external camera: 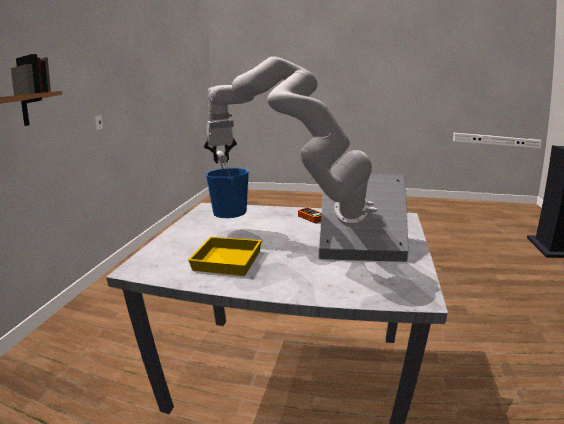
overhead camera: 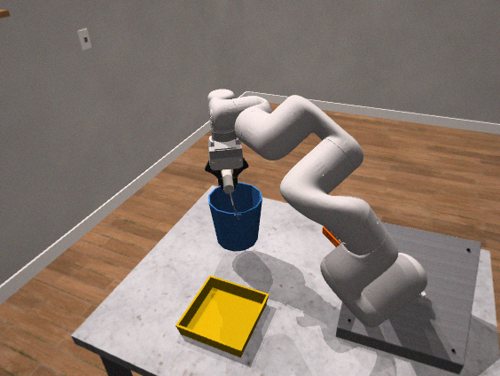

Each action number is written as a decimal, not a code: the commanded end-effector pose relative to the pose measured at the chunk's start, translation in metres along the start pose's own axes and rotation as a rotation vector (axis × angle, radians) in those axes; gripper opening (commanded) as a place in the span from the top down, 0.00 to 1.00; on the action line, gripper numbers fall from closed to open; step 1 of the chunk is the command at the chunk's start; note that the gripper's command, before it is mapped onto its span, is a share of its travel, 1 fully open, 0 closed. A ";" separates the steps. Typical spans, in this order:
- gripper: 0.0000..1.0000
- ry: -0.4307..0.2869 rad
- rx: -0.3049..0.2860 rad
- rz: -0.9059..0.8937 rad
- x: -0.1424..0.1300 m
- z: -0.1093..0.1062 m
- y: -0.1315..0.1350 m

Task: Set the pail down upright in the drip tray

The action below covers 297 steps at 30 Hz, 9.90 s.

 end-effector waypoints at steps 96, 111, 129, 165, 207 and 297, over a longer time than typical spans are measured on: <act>1.00 -0.006 -0.004 0.001 0.257 -0.002 0.014; 1.00 -0.006 -0.004 0.001 0.266 -0.002 0.015; 1.00 -0.006 -0.004 0.001 0.268 -0.002 0.015; 1.00 -0.006 -0.004 0.001 0.268 -0.002 0.015; 1.00 -0.006 -0.004 0.001 0.268 0.005 0.015; 1.00 -0.006 -0.004 0.001 0.267 0.083 0.013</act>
Point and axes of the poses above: the point where the finger pads meet when closed, its own z axis out along the fingers, its own y axis across the jaws, x = y × z, the point moved 5 cm from there along -z, back along the fingers, and after that the axes turned 11 degrees about z, right-handed, at the moved point
